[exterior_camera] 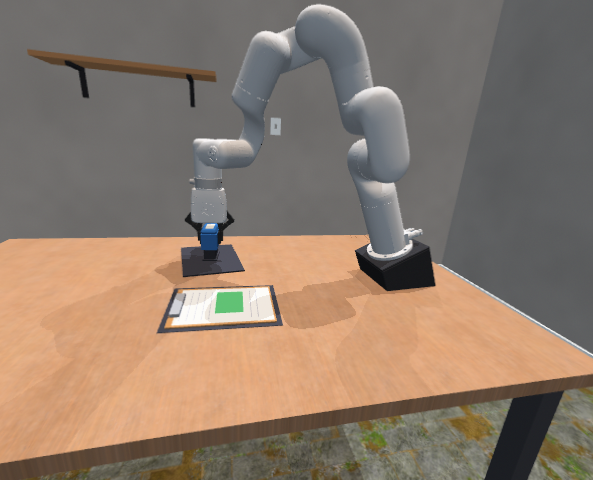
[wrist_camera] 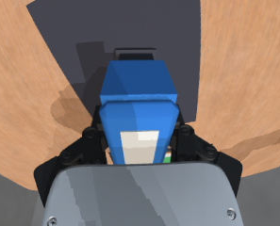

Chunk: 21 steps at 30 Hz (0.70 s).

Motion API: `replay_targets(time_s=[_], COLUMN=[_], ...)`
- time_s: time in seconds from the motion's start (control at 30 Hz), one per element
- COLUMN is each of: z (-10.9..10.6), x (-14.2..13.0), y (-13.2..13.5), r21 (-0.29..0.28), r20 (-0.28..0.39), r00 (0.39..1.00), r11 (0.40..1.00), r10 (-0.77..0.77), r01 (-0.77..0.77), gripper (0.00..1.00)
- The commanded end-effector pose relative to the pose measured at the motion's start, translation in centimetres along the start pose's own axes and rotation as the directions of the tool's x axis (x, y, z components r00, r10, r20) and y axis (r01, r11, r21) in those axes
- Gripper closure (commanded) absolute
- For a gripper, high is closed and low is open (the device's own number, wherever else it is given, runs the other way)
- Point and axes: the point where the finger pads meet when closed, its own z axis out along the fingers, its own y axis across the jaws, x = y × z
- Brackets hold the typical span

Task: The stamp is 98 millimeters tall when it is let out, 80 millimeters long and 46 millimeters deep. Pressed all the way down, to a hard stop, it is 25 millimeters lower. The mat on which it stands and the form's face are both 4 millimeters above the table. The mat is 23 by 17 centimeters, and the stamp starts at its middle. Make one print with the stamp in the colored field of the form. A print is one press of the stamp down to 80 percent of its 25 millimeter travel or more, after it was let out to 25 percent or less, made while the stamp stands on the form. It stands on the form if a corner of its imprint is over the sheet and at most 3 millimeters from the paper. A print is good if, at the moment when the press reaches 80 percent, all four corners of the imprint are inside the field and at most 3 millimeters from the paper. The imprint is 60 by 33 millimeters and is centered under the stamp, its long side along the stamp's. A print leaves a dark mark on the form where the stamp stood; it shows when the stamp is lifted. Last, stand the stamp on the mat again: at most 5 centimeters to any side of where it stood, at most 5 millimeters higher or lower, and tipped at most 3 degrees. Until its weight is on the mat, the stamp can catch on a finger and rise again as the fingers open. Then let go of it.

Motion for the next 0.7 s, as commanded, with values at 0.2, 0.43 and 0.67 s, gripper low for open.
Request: replay_targets(time_s=[0.2, 0.43, 0.67], z=[-3.6, -3.6, -2.9], x=[0.1, 0.1, -7.4], y=[-0.2, -0.2, 0.3], r21=[0.007, 0.007, -0.012], r20=[-0.003, -0.003, 0.024], r00=[1.000, 1.000, 1.000], r11=[1.000, 1.000, 1.000], r10=[0.001, 0.001, -0.002], r01=[-0.001, -0.001, 0.002], gripper=[0.71, 0.71, 0.71])
